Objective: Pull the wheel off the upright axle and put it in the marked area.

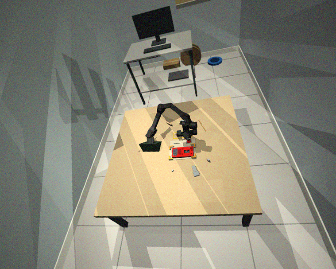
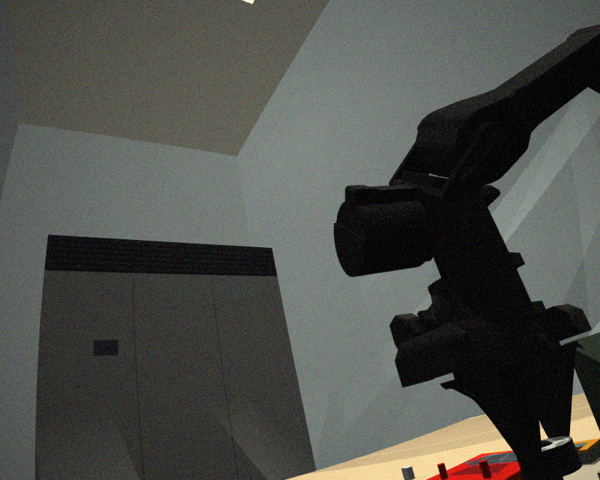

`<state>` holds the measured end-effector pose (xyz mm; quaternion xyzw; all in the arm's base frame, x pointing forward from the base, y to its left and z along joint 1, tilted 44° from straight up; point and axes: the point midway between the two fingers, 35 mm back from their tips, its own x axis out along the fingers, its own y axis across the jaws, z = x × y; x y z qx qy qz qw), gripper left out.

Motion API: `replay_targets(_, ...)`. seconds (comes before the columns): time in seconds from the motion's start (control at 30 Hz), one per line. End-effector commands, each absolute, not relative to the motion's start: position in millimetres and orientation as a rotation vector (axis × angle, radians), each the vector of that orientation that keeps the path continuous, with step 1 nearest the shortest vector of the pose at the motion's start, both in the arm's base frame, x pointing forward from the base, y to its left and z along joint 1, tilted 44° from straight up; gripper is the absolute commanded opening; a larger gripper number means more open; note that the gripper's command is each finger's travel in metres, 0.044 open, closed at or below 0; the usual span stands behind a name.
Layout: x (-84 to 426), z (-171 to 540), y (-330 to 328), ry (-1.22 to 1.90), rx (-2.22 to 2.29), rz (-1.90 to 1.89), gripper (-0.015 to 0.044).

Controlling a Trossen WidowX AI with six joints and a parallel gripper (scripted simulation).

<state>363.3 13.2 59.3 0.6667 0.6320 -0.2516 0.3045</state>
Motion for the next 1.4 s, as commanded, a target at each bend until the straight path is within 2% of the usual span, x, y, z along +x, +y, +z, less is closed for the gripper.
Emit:
replay_targets(0.0,364.9,63.1,9.3,1.661,1.767,-0.661,0.0000)
replay_targets(1.37,363.4,72.7,-0.1,1.661,1.771,-0.663,0.0000)
